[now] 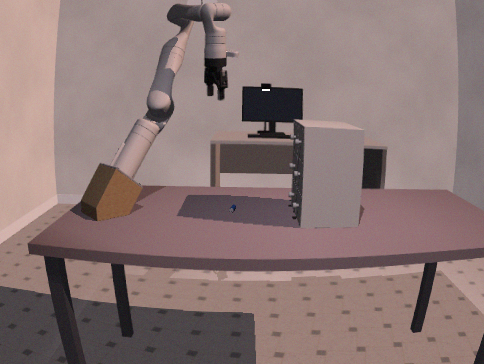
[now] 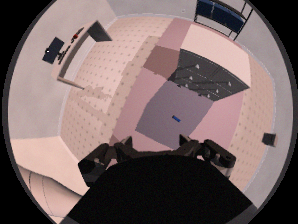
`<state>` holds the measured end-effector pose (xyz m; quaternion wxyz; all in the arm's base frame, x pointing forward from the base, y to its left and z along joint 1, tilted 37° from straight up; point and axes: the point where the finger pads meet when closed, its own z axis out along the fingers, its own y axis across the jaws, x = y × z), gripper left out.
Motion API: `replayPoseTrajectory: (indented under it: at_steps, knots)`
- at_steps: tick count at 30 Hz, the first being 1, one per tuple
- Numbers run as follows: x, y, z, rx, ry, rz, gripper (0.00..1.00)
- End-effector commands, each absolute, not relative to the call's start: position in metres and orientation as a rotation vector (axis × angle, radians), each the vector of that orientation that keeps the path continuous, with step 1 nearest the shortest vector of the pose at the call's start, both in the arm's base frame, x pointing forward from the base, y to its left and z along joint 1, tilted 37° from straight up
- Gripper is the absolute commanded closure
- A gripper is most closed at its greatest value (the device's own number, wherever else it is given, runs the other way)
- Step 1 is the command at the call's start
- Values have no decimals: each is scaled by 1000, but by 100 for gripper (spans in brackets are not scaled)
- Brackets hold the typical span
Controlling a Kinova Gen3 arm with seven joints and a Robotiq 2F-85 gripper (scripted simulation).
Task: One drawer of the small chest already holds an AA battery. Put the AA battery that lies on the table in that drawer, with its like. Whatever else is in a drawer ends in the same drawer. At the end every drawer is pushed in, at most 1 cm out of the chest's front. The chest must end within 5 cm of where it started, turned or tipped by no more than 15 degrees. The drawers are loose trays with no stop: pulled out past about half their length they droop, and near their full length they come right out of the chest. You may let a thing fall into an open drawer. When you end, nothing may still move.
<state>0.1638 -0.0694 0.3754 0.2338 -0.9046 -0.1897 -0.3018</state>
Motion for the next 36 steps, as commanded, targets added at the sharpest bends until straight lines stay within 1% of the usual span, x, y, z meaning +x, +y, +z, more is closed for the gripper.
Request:
replayPoseTrajectory:
  at_steps: [1, 4, 5, 15, 16, 26, 27, 36]
  knots:
    - [165, -69, 374, -2483, -522, -818, 0]
    - [165, -69, 374, -2483, -522, -818, 0]
    - [170, -80, 373, -2484, -473, -813, 0]
    - [170, -80, 373, -2484, -473, -813, 0]
    - [174, -91, 371, -2487, -424, -807, 0]
    - [174, -91, 371, -2487, -424, -807, 0]
    - [178, -101, 368, -2492, -377, -800, 0]
    - [178, -101, 368, -2492, -377, -800, 0]
